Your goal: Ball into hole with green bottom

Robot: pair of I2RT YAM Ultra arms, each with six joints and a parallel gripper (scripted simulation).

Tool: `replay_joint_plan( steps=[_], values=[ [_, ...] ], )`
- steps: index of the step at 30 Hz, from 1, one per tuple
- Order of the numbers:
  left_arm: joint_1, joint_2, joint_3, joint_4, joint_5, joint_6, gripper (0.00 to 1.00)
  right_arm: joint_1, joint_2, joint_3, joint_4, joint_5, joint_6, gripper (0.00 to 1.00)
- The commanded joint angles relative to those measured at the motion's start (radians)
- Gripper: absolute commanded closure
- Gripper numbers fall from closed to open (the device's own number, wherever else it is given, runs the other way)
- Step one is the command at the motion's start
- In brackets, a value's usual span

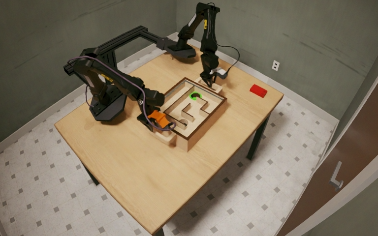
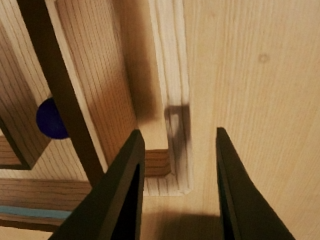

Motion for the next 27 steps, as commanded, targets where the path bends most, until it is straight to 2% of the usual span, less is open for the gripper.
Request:
replay_joint_plan(
  steps=[1,3,4,6,13,14,27],
  values=[
    [-0.021,-0.03,0.015,0.019,-0.005,0.011,0.64,-0.01,0.027,-0.038,0.04,-0.008,-0.018,0.64],
    [-0.021,-0.03,0.015,0.019,-0.005,0.011,0.64,-0.01,0.027,-0.038,0.04,-0.008,-0.018,0.64],
    [-0.021,-0.03,0.015,0.019,-0.005,0.011,0.64,0.006,0.018,0.019,0.044,-0.001,-0.019,0.64],
    [-0.021,-0.03,0.015,0.02,-0.005,0.011,0.64,-0.022,0.037,0.037,0.061,-0.007,-0.025,0.64],
    [-0.021,-0.03,0.015,0.02,-0.005,0.01,0.64,-0.032,0.078,-0.05,0.107,-0.009,-0.039,0.64],
    [-0.021,-0.03,0.015,0.02,-0.005,0.01,0.64,-0.035,0.088,-0.015,0.119,-0.01,-0.043,0.64],
    [-0.021,-0.03,0.015,0.02,-0.005,0.01,0.64,-0.056,0.145,-0.052,0.188,-0.018,-0.065,0.64]
  ],
)
